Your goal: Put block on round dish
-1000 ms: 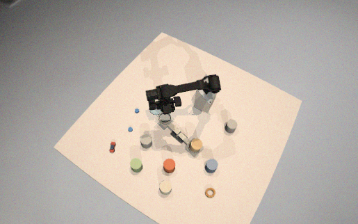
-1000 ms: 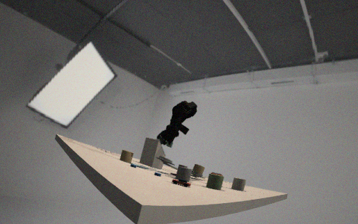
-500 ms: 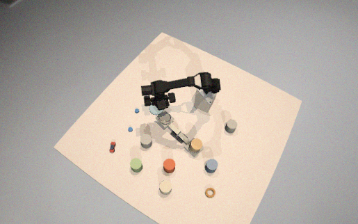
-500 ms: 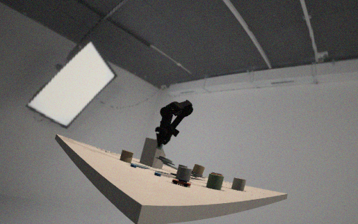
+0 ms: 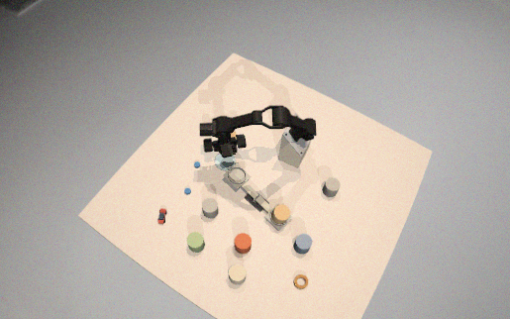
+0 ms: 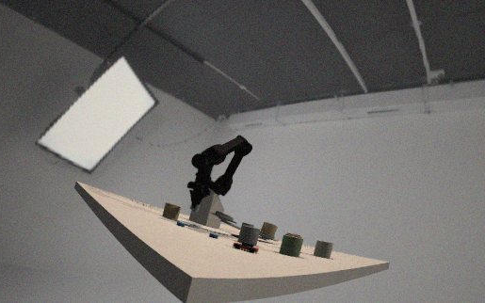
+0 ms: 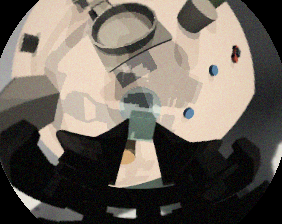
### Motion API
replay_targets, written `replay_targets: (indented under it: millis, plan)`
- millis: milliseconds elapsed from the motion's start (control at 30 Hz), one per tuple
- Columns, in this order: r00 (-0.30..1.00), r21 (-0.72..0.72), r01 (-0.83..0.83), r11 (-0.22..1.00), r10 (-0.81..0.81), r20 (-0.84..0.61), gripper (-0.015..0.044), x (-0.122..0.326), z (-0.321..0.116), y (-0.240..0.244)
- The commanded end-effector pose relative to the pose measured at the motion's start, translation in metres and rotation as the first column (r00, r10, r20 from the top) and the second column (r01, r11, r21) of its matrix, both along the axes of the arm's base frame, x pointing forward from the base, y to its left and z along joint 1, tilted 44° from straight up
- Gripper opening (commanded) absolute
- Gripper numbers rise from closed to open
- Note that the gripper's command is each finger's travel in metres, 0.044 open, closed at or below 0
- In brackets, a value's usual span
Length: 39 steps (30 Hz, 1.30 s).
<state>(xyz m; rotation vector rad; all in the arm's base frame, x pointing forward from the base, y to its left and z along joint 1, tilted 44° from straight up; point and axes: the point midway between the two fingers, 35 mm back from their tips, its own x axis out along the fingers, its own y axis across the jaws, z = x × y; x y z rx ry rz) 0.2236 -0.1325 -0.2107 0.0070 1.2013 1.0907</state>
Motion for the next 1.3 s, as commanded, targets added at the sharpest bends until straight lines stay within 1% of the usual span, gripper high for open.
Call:
replay_targets:
  millis: [0,300,933,1267]
  plan:
    - [1.0,-0.004,-0.003,1.0,0.003,0.005,0.0,-0.004,-0.006,0.0]
    - [1.0,-0.002,-0.003,1.0,0.003,0.006,0.0,-0.005,-0.035,0.028]
    - [1.0,-0.001,-0.003,1.0,0.003,0.006,0.0,-0.006,-0.05,0.042]
    - [1.0,-0.003,-0.007,1.0,0.007,0.007,0.0262,-0.006,-0.047,0.039]
